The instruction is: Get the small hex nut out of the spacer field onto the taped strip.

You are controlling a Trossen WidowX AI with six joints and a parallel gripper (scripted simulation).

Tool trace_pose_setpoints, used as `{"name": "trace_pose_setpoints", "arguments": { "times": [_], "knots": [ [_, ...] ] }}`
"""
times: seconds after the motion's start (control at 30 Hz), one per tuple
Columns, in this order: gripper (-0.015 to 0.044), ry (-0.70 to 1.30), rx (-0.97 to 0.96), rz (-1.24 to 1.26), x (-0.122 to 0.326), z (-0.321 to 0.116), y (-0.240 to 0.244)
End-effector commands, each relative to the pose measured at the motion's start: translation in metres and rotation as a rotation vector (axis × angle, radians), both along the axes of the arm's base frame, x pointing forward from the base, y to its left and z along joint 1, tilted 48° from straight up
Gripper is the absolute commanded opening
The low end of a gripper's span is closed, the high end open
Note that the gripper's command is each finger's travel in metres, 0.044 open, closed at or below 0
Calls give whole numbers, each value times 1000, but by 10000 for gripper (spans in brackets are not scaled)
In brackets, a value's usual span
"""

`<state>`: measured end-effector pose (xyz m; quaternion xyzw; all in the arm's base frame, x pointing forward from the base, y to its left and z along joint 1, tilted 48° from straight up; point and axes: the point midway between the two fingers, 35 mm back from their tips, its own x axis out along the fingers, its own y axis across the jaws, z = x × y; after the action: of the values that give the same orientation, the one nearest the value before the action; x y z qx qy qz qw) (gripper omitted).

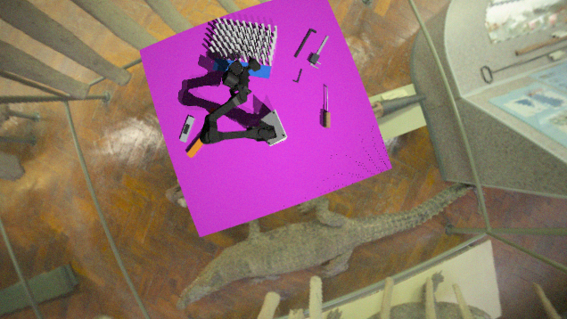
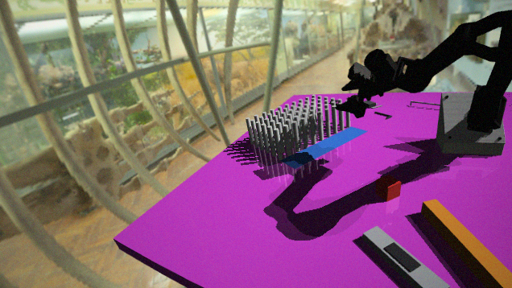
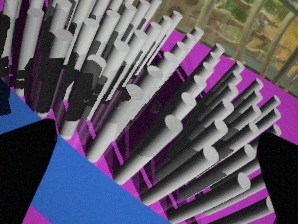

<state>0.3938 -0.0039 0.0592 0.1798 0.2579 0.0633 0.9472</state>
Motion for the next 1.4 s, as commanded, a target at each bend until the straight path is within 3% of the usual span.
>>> {"name": "trace_pose_setpoints", "arguments": {
  "times": [0.0,0.6,0.97,1.37],
  "knots": [
    [440,-1,-7,-2,0,0,-1],
    [440,26,11,-37,1,-6,-12],
    [440,322,273,-473,-23,-70,-138],
    [440,699,938,-1327,-153,-161,-286]
  ]
}}
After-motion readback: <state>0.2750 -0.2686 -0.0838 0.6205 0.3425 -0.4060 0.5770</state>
